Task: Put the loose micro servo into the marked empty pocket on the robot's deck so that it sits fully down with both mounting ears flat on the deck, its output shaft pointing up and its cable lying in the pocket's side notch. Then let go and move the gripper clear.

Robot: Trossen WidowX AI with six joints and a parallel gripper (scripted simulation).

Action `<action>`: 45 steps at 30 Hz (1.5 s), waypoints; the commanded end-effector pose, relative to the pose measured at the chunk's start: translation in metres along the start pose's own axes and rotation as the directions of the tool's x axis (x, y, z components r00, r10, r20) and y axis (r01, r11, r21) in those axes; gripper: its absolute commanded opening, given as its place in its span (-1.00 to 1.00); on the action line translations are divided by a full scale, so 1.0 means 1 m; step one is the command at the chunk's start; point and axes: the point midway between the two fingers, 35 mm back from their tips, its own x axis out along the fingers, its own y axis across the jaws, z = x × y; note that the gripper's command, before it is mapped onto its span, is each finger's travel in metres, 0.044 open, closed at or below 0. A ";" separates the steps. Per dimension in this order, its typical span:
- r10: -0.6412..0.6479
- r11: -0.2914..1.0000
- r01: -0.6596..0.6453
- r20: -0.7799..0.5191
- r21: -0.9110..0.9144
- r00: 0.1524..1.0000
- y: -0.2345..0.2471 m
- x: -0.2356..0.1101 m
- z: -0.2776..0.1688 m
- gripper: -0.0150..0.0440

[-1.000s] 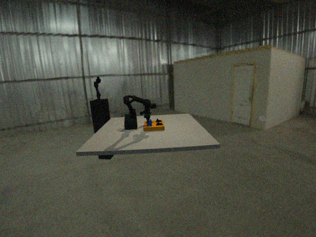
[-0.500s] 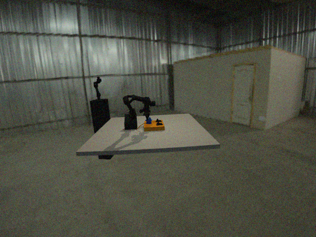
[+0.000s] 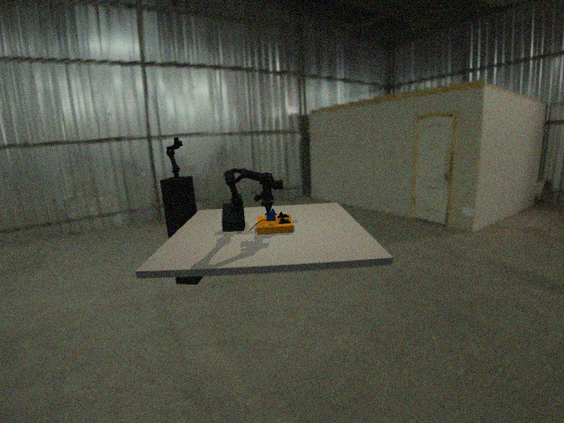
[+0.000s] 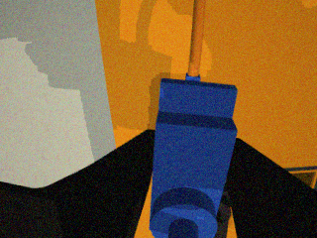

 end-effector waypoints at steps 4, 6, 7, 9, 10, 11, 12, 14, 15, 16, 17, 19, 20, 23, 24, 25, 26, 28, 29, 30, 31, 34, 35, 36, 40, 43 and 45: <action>0.003 1.000 -0.003 -0.007 -0.005 1.000 -0.002 -0.001 -0.010 -0.49; 0.003 1.000 -0.003 -0.007 -0.005 1.000 -0.008 -0.001 -0.009 -0.49; 0.002 1.000 -0.002 -0.007 -0.005 1.000 -0.012 -0.001 -0.009 -0.49; 0.002 1.000 -0.002 -0.007 -0.005 1.000 -0.021 -0.001 -0.007 -0.49; 0.002 1.000 -0.002 -0.007 -0.005 1.000 -0.026 -0.001 -0.007 -0.49; 0.001 1.000 -0.001 -0.007 -0.005 1.000 -0.031 -0.001 -0.006 -0.49; 0.001 1.000 -0.001 -0.007 -0.005 1.000 -0.036 -0.001 -0.005 -0.49; 0.000 1.000 -0.001 -0.007 -0.005 1.000 -0.046 -0.001 -0.004 -0.49; 0.000 1.000 0.000 -0.007 -0.005 1.000 -0.051 -0.001 -0.003 -0.49; 0.000 1.000 0.000 -0.007 -0.005 1.000 -0.056 -0.001 -0.003 -0.49; 0.000 1.000 0.000 -0.007 -0.005 1.000 -0.061 -0.001 -0.002 -0.49; -0.001 1.000 0.001 -0.007 -0.005 1.000 -0.071 -0.001 -0.001 -0.49; -0.001 1.000 0.001 -0.007 -0.005 1.000 -0.076 -0.001 0.000 -0.49; -0.001 1.000 0.001 -0.007 -0.004 1.000 -0.091 -0.001 0.002 -0.49; -0.001 1.000 0.001 -0.007 -0.004 1.000 -0.093 -0.001 0.003 -0.49; -0.001 1.000 0.001 -0.007 -0.004 1.000 -0.094 -0.001 0.003 -0.49; -0.001 1.000 0.001 -0.007 -0.004 1.000 -0.094 -0.001 0.003 -0.49; -0.001 1.000 0.001 -0.007 0.001 1.000 -0.094 -0.001 0.003 -0.49; -0.001 1.000 0.001 -0.007 0.013 1.000 -0.094 -0.001 0.003 -0.49; -0.001 1.000 0.001 -0.007 0.030 1.000 -0.094 -0.001 0.003 -0.49; -0.001 0.999 0.002 -0.007 0.053 1.000 -0.094 -0.001 0.003 -0.49; -0.001 0.989 0.002 -0.007 0.148 1.000 -0.094 -0.001 0.003 -0.49; -0.001 0.983 0.003 -0.007 0.182 1.000 -0.094 -0.001 0.003 -0.49; -0.001 0.976 0.003 -0.007 0.216 1.000 -0.094 -0.001 0.003 -0.49; -0.001 0.937 0.004 -0.007 0.349 1.000 -0.094 -0.001 0.003 -0.49; -0.001 0.896 0.004 -0.007 0.444 1.000 -0.094 -0.001 0.003 -0.49; -0.001 0.863 0.005 -0.007 0.505 1.000 -0.094 -0.001 0.003 -0.49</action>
